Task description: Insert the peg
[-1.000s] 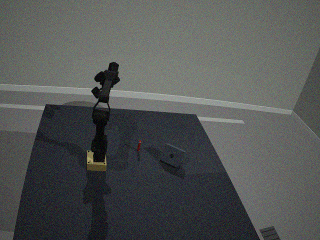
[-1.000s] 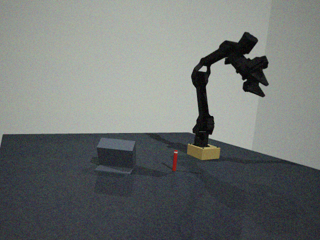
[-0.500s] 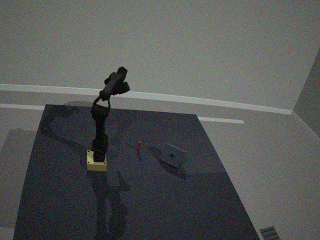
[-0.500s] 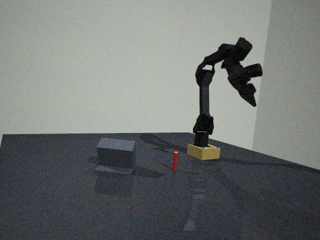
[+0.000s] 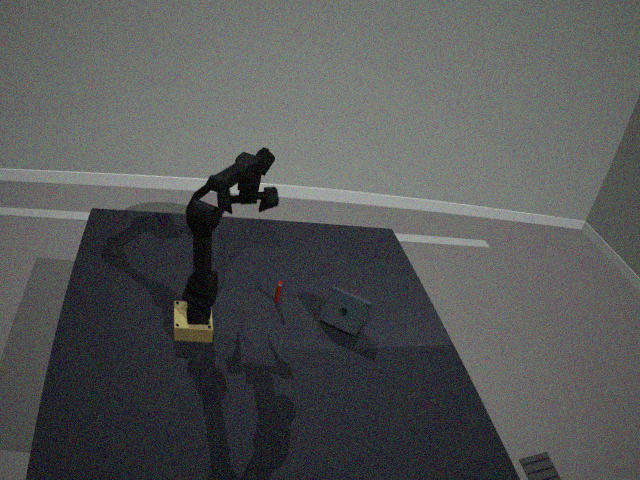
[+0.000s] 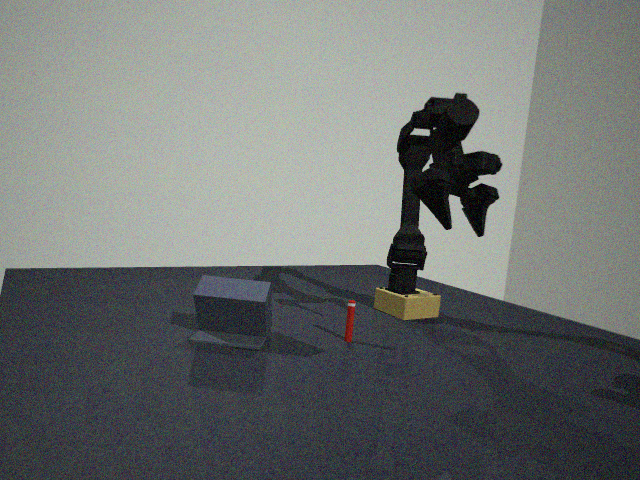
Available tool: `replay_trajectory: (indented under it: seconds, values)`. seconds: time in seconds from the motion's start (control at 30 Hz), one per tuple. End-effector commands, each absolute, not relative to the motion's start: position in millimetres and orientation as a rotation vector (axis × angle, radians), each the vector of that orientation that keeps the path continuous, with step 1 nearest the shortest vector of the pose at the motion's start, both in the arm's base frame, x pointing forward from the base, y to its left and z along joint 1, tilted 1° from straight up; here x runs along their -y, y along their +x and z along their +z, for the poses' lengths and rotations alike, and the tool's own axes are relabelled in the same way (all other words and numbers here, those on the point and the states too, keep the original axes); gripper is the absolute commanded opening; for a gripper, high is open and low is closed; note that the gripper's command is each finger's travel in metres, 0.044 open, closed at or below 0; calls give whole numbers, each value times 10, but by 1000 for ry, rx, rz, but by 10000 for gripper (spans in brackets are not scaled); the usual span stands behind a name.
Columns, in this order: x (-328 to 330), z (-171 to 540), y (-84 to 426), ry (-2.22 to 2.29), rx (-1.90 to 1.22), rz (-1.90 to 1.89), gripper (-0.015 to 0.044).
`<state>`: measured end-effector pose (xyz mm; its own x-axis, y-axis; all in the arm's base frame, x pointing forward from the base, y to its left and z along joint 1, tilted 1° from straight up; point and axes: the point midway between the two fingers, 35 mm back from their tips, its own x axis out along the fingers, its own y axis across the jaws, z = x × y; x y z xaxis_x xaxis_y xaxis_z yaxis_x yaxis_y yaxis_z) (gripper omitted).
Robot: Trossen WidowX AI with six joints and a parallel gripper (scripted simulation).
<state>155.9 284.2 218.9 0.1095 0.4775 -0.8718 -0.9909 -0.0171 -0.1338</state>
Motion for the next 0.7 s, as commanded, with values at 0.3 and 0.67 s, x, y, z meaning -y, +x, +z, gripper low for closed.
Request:
replay_trajectory:
  seconds: [0.3,0.67]
  values:
    - [-2497,1732,2082,-799,-1023,1070,440]
    - [-2118,1384,2429,-672,-1229,831,440]
